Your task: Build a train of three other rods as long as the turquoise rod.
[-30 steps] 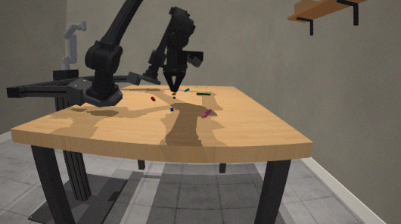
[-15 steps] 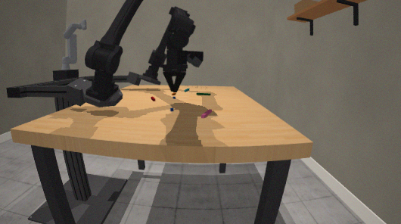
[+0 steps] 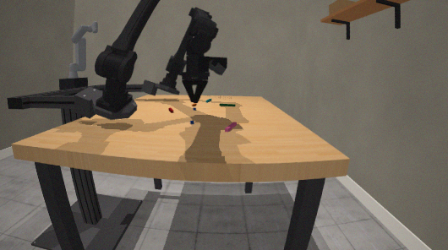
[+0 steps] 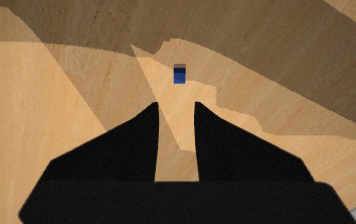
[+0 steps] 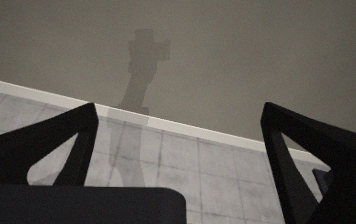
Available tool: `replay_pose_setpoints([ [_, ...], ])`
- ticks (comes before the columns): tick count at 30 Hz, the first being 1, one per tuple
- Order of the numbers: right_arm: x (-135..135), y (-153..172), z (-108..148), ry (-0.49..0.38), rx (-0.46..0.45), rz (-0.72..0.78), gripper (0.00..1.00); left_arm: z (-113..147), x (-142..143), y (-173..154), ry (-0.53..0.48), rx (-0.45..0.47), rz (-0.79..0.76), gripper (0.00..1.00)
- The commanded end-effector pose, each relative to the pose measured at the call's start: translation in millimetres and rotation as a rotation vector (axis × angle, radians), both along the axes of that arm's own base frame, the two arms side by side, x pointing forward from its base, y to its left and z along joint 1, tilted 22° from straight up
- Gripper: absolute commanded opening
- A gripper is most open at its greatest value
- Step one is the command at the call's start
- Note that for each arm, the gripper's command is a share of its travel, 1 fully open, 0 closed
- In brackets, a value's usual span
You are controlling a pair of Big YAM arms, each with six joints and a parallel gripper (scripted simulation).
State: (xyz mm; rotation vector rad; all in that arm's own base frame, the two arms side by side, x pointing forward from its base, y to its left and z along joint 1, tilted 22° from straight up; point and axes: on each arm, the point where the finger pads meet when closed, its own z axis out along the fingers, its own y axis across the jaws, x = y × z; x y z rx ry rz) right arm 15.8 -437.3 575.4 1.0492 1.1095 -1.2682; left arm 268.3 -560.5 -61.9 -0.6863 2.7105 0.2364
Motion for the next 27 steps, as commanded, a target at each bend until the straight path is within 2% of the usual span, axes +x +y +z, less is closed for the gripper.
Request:
replay_pose_setpoints([
  [1,-9.4,4.3,46.5,-0.019,-0.087,-0.019,1.0,5.1,1.9,-20.0,-0.012,-0.031,0.0,0.23],
  [8,-9.4,4.3,46.5,-0.019,-0.087,-0.019,1.0,-0.3,7.1,-18.1,-0.015,-0.038,0.003,0.23],
  [16,-9.4,4.3,46.5,-0.019,-0.087,-0.019,1.0,-21.0,10.3,5.5,0.004,0.008,0.005,0.23],
  [27,-9.4,4.3,46.5,-0.019,-0.087,-0.019,1.0,-33.4,14.0,8.7,0.003,0.01,0.004,0.23],
])
